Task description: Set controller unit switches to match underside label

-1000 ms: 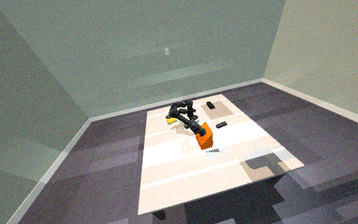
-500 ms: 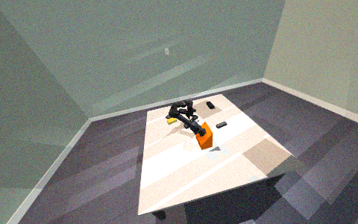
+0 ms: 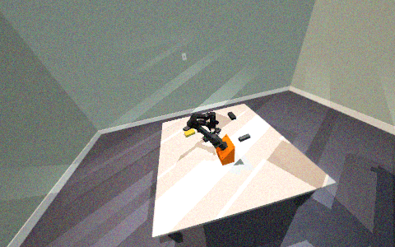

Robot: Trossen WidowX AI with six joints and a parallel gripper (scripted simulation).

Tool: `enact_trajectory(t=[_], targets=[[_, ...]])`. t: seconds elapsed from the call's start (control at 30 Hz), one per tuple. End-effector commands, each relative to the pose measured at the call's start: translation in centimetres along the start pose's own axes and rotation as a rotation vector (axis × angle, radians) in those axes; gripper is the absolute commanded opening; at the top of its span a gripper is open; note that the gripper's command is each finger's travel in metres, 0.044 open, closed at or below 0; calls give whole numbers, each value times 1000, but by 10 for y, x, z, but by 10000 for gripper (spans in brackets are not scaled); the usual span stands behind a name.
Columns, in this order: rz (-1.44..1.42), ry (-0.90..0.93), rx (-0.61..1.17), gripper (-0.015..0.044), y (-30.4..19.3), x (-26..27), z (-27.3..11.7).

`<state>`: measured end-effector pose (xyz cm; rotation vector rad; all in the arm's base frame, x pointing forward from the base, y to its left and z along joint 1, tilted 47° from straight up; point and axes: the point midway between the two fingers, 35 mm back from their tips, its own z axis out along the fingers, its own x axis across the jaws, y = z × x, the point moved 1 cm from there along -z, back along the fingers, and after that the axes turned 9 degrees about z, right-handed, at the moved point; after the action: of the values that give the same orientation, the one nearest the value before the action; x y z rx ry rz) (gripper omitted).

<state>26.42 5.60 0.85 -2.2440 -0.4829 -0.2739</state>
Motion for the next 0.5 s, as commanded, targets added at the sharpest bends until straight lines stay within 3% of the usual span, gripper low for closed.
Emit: enact_trajectory(t=[0.0, 0.27, 0.47], targets=[[26, 116, 33, 204, 19, -17, 23], [29, 162, 44, 0, 23, -20, 29], [29, 162, 44, 0, 23, -20, 29]])
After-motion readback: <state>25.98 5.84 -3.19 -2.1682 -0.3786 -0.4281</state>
